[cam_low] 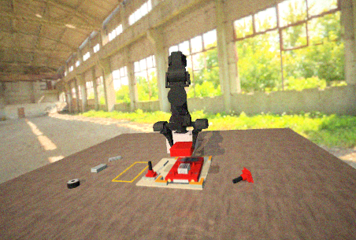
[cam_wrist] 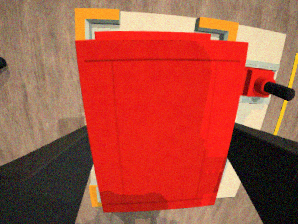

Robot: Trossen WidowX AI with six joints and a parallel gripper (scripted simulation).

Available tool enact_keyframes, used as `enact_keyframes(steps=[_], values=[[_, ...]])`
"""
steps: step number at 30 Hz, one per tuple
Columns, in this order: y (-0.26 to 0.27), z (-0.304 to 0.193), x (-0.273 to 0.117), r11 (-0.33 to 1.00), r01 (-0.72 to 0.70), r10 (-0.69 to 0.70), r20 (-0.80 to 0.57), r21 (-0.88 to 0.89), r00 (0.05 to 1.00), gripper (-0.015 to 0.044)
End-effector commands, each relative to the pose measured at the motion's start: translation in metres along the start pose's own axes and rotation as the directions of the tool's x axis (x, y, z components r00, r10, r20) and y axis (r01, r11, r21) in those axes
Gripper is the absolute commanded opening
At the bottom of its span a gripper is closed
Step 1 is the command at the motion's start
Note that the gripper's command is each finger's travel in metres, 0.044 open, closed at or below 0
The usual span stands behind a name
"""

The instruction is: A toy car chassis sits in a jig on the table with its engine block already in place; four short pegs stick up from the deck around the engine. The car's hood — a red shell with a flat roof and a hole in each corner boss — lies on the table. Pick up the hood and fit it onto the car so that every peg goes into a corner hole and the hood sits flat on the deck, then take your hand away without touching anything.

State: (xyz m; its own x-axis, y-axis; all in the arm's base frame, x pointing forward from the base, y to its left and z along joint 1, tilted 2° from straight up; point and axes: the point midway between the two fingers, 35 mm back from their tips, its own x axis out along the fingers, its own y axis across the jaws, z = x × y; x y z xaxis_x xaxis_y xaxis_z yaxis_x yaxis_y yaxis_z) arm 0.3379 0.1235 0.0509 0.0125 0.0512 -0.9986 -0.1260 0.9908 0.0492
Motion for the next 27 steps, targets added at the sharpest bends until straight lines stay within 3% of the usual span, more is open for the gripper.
enact_keyframes(steps=[1,7,27], values=[[-0.001,-0.001,0.014,1.0,0.006,-0.006,-0.005,0.008,1.0,0.0],[-0.002,-0.001,0.045,1.0,0.006,-0.006,-0.005,0.008,1.0,0.0],[-0.003,-0.002,0.045,1.0,0.006,-0.006,-0.005,0.008,1.0,0.0]])
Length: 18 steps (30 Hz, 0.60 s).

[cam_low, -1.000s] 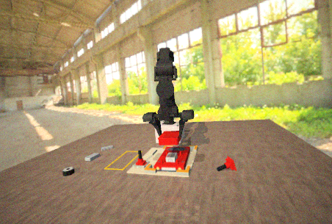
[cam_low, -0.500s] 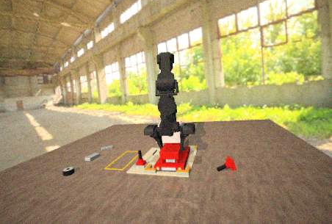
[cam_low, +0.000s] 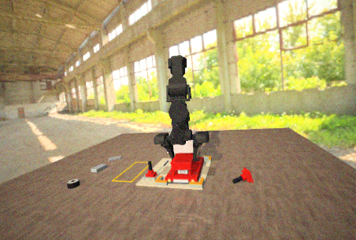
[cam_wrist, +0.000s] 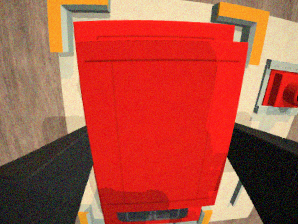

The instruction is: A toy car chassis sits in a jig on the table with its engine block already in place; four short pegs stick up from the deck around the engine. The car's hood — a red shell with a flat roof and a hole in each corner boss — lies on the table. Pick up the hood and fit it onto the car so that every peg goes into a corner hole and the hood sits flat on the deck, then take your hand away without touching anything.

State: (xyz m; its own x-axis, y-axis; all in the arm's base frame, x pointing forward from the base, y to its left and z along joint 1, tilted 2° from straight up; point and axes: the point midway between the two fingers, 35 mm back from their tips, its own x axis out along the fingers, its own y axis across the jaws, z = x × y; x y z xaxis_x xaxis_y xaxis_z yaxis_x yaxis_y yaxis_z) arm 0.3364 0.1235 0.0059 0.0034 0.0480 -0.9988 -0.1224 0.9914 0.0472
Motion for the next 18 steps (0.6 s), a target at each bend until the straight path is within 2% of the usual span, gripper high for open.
enact_keyframes(steps=[1,18], values=[[-0.0007,0.0005,-0.0002,1.0,0.004,-0.004,0.004,0.004,1.0,0.0],[-0.0007,0.0006,0.002,1.0,0.004,-0.004,0.004,0.004,1.0,0.0]])
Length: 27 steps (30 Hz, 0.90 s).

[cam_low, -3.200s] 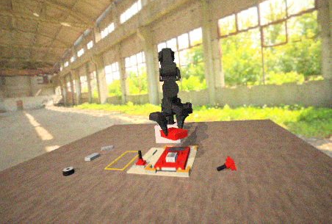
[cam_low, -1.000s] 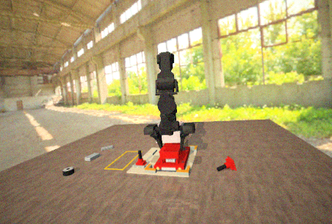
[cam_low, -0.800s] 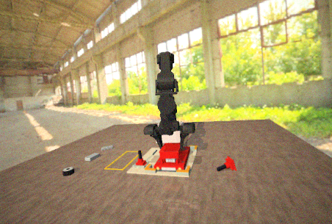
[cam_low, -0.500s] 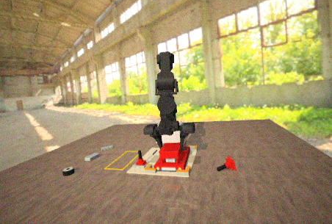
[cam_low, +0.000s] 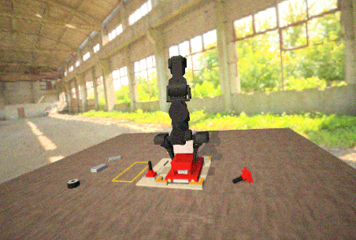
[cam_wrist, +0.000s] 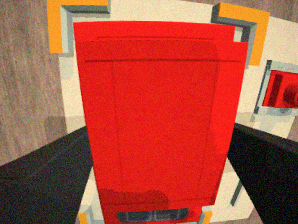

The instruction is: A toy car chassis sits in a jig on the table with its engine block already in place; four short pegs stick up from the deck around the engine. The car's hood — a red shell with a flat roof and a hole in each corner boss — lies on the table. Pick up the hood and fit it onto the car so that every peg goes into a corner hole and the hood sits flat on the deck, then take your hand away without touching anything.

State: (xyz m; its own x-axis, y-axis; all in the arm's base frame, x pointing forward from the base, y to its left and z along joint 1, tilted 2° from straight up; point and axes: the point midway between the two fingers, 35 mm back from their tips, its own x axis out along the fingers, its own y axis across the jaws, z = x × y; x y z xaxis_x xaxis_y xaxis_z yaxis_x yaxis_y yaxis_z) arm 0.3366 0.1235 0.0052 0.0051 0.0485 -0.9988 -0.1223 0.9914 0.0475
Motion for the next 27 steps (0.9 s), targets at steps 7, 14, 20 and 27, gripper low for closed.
enact_keyframes(steps=[7,14,20,27], values=[[-0.001,0.0,0.005,1.0,0.004,-0.004,0.002,0.004,1.0,0.0],[-0.001,0.0,0.008,1.0,0.004,-0.004,0.002,0.004,1.0,0.0],[-0.001,0.0,0.011,1.0,0.004,-0.004,0.002,0.004,1.0,0.0],[-0.001,0.0,0.015,1.0,0.004,-0.004,0.002,0.004,1.0,0.0]])
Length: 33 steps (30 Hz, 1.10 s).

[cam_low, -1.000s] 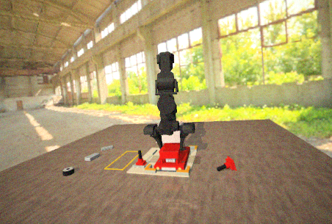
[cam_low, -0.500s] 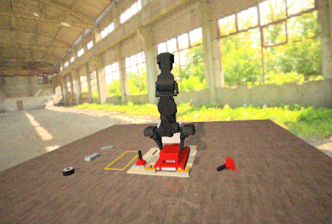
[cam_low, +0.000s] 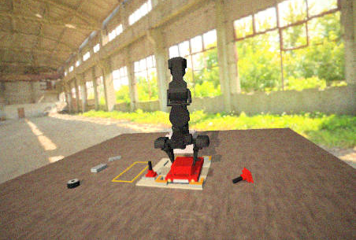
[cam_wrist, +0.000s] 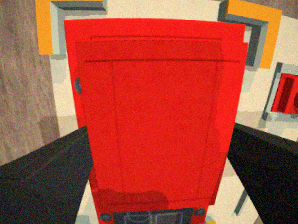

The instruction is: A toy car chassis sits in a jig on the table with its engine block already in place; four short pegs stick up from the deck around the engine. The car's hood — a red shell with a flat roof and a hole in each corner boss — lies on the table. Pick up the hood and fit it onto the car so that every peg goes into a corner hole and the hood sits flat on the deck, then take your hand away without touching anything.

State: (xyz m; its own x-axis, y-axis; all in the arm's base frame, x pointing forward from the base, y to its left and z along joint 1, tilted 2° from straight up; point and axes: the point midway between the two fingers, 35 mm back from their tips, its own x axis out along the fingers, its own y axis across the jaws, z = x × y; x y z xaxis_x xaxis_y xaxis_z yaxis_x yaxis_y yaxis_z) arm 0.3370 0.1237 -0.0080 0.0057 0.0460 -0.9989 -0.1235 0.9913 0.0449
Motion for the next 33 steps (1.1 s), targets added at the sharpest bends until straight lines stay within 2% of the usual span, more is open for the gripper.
enact_keyframes(steps=[1,15,31,33], values=[[-0.0002,0.0003,0.0019,1.0,0.002,-0.002,0.002,0.006,1.0,0.0],[0.0,0.0,0.0042,1.0,0.0,0.0,0.0,0.0,1.0,0.0],[0.0,0.0,0.0048,1.0,0.0,0.0,0.0,0.0,1.0,0.042],[0.0,0.0,0.0048,1.0,0.0,0.0,0.0,0.0,1.0,0.044]])
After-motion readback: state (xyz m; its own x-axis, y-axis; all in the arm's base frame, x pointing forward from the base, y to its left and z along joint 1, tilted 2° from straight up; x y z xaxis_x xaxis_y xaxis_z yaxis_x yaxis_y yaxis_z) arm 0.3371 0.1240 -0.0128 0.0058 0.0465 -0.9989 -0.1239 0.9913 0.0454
